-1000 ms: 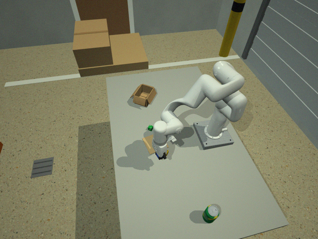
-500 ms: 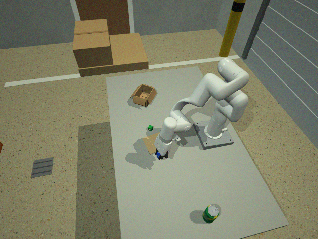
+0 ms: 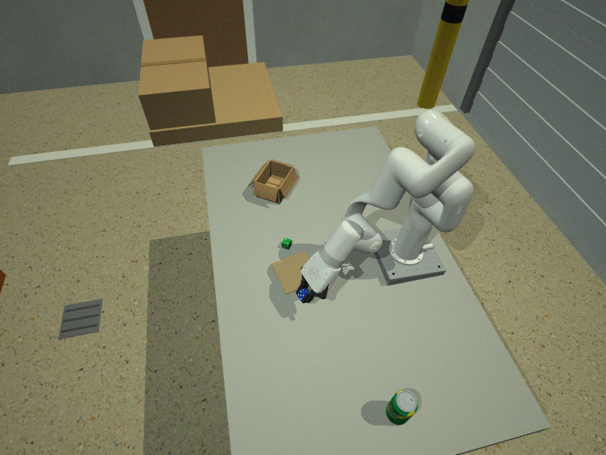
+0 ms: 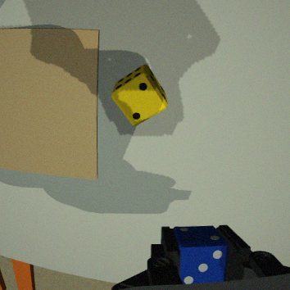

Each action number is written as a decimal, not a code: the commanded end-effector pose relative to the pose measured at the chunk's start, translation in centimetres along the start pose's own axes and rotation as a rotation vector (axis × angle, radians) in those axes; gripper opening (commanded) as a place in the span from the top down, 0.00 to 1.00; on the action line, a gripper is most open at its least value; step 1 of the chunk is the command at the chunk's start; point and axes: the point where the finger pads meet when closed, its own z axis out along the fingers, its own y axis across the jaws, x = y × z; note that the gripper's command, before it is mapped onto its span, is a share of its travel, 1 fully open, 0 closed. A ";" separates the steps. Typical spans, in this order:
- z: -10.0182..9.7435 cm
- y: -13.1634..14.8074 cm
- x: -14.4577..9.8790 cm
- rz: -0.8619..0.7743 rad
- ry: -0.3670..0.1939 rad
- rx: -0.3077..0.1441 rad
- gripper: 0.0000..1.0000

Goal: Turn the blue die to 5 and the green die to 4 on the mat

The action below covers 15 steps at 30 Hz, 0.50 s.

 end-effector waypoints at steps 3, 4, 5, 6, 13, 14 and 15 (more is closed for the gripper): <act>0.2 0.0 0.0 -0.001 -0.224 0.001 0.73; 0.2 0.0 0.0 -0.001 -0.231 0.001 0.73; 0.2 0.0 0.0 -0.001 -0.265 0.001 0.73; 0.3 0.0 0.0 -0.001 -0.295 0.001 0.73; 0.2 0.0 0.1 -0.001 -0.405 0.001 0.73; 0.3 0.0 0.1 -0.001 -0.426 0.002 0.73; 0.3 0.0 0.1 -0.001 -0.444 0.002 0.73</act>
